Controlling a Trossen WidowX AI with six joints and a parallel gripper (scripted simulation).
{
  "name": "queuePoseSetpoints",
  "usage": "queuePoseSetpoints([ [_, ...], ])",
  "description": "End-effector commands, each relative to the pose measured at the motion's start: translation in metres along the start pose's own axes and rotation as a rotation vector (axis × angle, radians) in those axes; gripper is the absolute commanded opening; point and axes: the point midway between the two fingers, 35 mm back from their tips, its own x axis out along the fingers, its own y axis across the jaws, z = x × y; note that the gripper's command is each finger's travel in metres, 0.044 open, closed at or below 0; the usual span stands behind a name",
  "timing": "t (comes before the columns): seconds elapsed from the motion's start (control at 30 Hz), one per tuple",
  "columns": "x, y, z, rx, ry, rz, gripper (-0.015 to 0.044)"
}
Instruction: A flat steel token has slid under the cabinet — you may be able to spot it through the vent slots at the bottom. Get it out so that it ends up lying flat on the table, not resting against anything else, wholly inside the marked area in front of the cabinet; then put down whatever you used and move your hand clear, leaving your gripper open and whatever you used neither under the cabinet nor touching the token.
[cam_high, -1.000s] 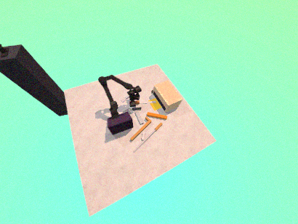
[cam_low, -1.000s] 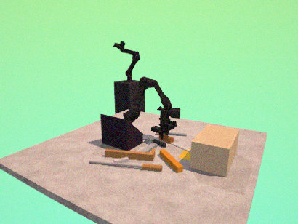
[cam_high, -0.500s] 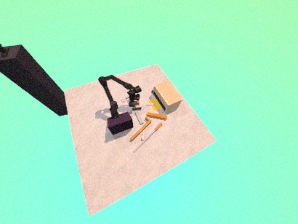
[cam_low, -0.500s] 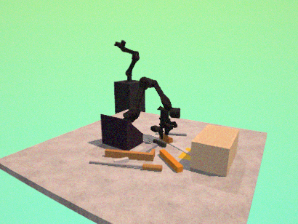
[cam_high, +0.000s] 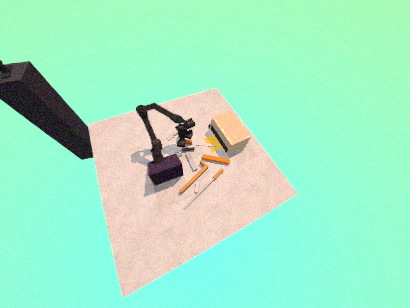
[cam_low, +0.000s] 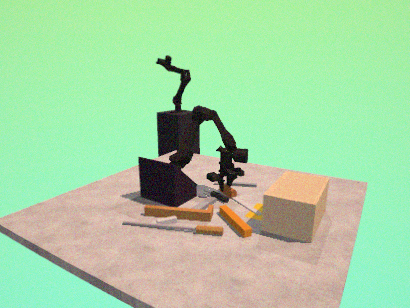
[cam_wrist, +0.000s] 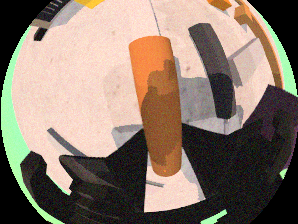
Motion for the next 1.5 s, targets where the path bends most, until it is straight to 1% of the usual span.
queuePoseSetpoints([
  [0.0,-0.001,-0.004,0.005,0.012,-0.003,-0.002,0.0],
  [1.47,-0.001,-0.042,0.041,0.027,-0.005,-0.005,0.0],
])
